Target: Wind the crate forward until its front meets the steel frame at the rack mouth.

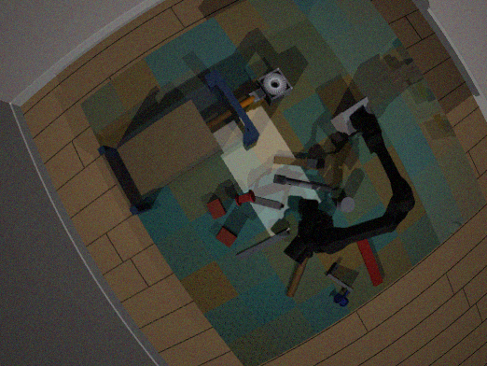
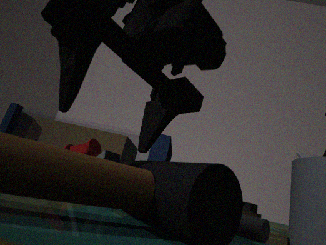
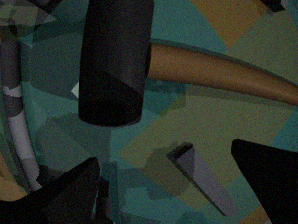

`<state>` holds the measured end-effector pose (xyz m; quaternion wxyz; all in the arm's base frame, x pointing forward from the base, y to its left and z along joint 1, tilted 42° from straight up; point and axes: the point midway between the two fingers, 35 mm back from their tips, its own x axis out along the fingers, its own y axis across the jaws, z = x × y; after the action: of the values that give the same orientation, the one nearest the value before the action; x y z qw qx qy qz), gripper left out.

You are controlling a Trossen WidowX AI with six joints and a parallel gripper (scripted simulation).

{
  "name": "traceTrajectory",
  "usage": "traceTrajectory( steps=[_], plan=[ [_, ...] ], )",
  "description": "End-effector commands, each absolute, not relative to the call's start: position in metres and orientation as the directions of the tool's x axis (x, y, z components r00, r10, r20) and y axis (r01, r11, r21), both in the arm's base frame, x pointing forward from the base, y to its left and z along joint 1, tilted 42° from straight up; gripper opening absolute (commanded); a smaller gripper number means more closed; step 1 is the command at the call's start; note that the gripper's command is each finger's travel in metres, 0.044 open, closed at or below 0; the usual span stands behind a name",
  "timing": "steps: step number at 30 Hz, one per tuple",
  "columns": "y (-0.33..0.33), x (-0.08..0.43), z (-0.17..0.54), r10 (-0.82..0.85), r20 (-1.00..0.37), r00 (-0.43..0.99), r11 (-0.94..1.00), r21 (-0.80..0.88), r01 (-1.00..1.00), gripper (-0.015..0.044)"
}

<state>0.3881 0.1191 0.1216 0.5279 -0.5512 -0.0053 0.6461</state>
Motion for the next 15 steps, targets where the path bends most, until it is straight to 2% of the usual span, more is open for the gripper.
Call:
traceTrajectory(
  steps=[1, 7, 15],
  plan=[
    [0.064, 0.401, 0.084, 0.658, -0.739, 0.143, -0.441, -0.533, -0.722, 0.0440],
    [-0.016, 0.400, 0.033, 0.654, -0.749, 0.109, -0.415, -0.475, -0.776, 0.0440],
    [-0.017, 0.401, 0.033, 0.654, -0.749, 0.108, -0.414, -0.473, -0.777, 0.0440]
  ],
)
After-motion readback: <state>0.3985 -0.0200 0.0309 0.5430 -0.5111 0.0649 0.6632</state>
